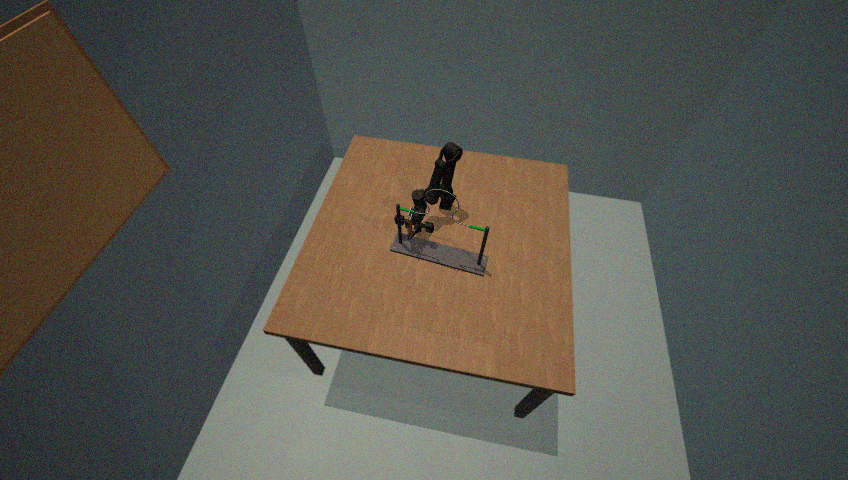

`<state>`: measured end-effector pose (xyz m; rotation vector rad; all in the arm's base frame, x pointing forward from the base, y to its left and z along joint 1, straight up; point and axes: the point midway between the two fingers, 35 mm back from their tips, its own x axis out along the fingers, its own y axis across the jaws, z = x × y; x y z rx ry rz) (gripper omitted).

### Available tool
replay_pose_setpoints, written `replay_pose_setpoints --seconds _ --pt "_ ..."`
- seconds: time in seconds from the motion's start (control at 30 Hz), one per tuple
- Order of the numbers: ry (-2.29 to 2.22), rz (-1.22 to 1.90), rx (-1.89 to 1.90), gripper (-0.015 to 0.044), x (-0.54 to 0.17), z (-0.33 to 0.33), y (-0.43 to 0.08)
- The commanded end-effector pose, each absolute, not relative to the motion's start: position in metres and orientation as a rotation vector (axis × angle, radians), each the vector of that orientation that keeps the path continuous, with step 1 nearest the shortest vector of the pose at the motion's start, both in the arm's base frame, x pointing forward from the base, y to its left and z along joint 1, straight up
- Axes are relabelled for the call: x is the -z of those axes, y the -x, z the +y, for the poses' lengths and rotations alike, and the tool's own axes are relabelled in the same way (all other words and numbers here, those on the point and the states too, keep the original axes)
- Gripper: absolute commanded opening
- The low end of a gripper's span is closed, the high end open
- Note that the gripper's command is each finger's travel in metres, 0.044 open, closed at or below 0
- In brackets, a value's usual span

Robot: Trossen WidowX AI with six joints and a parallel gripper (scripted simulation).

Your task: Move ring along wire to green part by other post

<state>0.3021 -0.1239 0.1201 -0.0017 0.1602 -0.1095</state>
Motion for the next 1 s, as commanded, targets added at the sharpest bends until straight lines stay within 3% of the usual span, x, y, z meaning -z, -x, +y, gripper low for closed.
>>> replay_pose_setpoints --seconds 0.0,0.97 --pt "0.002 0.16 0.11 -0.015 -0.12 -0.124 -0.302" --pt "0.004 0.157 0.111 -0.015 -0.141 -0.125 -0.302"
